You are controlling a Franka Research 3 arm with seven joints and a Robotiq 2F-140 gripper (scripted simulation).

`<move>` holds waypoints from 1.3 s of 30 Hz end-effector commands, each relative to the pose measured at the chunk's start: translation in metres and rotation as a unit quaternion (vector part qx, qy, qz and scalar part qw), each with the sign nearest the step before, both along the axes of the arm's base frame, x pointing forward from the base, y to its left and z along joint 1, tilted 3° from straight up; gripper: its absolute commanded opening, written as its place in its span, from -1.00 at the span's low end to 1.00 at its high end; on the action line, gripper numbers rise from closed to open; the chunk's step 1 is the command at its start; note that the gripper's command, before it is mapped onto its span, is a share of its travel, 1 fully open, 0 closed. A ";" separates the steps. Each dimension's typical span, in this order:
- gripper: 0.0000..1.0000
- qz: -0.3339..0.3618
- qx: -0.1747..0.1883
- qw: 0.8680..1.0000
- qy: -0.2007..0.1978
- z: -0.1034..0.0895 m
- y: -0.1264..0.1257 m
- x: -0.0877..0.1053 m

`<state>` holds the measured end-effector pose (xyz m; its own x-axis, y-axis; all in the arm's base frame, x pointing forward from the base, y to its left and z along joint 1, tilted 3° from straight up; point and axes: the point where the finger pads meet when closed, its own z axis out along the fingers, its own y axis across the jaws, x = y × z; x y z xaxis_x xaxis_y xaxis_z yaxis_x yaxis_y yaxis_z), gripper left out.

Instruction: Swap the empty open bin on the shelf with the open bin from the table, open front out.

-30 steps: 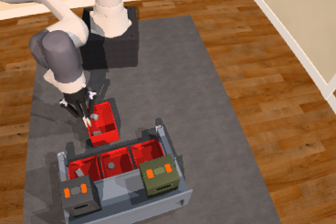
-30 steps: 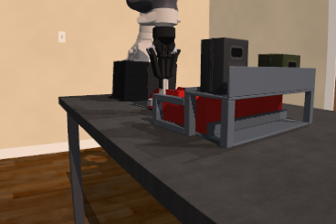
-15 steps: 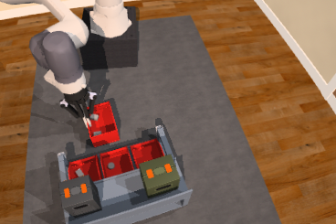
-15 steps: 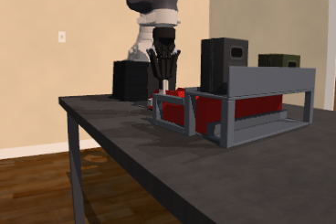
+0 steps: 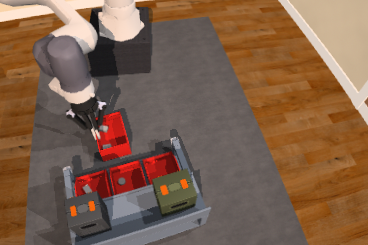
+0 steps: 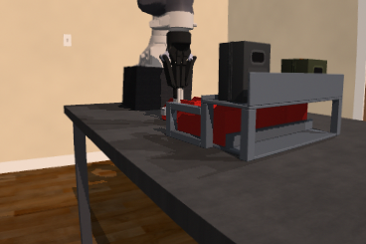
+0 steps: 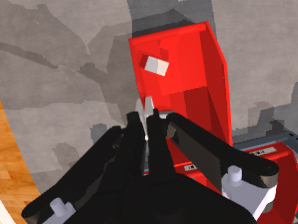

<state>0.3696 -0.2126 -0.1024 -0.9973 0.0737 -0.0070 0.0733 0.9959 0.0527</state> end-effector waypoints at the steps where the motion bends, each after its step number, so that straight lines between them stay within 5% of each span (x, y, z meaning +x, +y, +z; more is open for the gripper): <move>1: -1.00 -0.003 0.000 1.000 -0.003 0.000 0.000 0.003; 4: -1.00 -0.003 0.000 1.000 -0.003 0.000 0.000 0.003; 5: -0.69 -0.003 0.000 1.000 -0.003 0.000 0.000 0.003; 39: -0.69 -0.003 0.000 1.000 -0.003 0.000 0.000 0.003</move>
